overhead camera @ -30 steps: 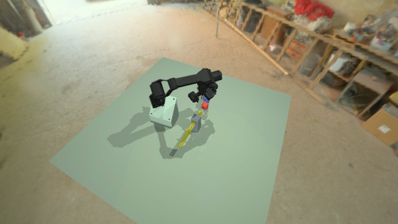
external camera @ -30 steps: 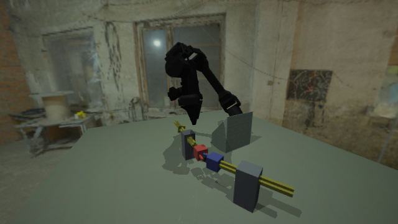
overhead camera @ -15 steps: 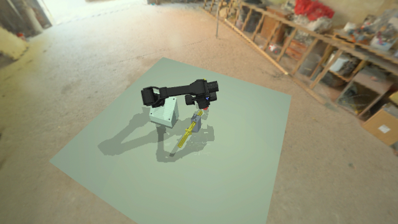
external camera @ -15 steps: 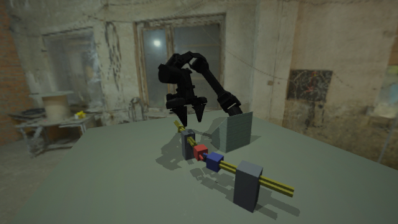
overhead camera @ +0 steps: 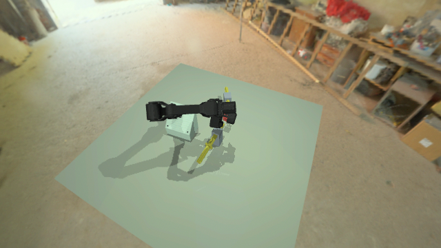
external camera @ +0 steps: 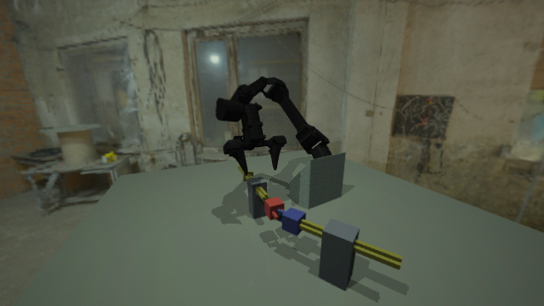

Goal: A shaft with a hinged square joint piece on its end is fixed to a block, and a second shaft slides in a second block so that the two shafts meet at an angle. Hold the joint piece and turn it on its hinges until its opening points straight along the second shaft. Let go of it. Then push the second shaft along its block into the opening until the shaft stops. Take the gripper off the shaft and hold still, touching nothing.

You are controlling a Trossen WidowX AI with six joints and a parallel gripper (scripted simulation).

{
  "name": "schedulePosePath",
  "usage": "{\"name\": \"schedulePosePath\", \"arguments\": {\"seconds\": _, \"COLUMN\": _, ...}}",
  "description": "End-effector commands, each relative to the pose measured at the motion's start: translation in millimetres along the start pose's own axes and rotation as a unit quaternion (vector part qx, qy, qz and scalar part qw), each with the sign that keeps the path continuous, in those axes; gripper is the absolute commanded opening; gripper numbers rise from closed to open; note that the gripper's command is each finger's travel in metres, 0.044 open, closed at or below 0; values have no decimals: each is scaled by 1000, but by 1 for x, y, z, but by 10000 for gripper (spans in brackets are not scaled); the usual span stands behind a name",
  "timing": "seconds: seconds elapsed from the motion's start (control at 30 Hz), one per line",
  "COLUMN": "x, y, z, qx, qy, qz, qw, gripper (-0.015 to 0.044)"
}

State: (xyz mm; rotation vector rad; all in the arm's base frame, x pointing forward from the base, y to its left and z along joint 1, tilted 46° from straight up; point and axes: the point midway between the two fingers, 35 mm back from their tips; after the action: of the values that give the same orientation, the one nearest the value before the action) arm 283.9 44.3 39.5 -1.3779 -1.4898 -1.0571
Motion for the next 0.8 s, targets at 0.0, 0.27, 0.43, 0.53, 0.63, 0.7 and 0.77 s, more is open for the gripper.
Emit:
{"name": "schedulePosePath", "arguments": {"seconds": 0.0, "x": 0, "y": -3, "z": -5, "qx": -45, "qy": 15, "qz": -10, "qw": 999, "gripper": 440}}
{"name": "schedulePosePath", "arguments": {"seconds": 0.27, "x": 0, "y": -3, "z": -5, "qx": -45, "qy": 15, "qz": -10, "qw": 999, "gripper": 440}}
{"name": "schedulePosePath", "arguments": {"seconds": 0.43, "x": 4, "y": -1, "z": -15, "qx": -7, "qy": 2, "qz": -13, "qw": 1000, "gripper": 440}}
{"name": "schedulePosePath", "arguments": {"seconds": 0.53, "x": 10, "y": 1, "z": -27, "qx": 40, "qy": -14, "qz": -15, "qw": 999, "gripper": 440}}
{"name": "schedulePosePath", "arguments": {"seconds": 0.63, "x": 15, "y": 3, "z": -39, "qx": 87, "qy": -30, "qz": -15, "qw": 996, "gripper": 440}}
{"name": "schedulePosePath", "arguments": {"seconds": 0.7, "x": 19, "y": 3, "z": -47, "qx": 118, "qy": -41, "qz": -13, "qw": 992, "gripper": 440}}
{"name": "schedulePosePath", "arguments": {"seconds": 0.77, "x": 23, "y": 4, "z": -55, "qx": 149, "qy": -52, "qz": -11, "qw": 987, "gripper": 440}}
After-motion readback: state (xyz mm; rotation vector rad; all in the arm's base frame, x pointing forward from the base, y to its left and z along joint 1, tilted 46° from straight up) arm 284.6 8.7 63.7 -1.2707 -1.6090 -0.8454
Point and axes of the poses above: the point midway between the two fingers, 35 mm back from their tips, its own x axis back along the fingers, its own y axis across the jaws, z = x × y, and after that the axes turned 2 degrees about x, right-handed
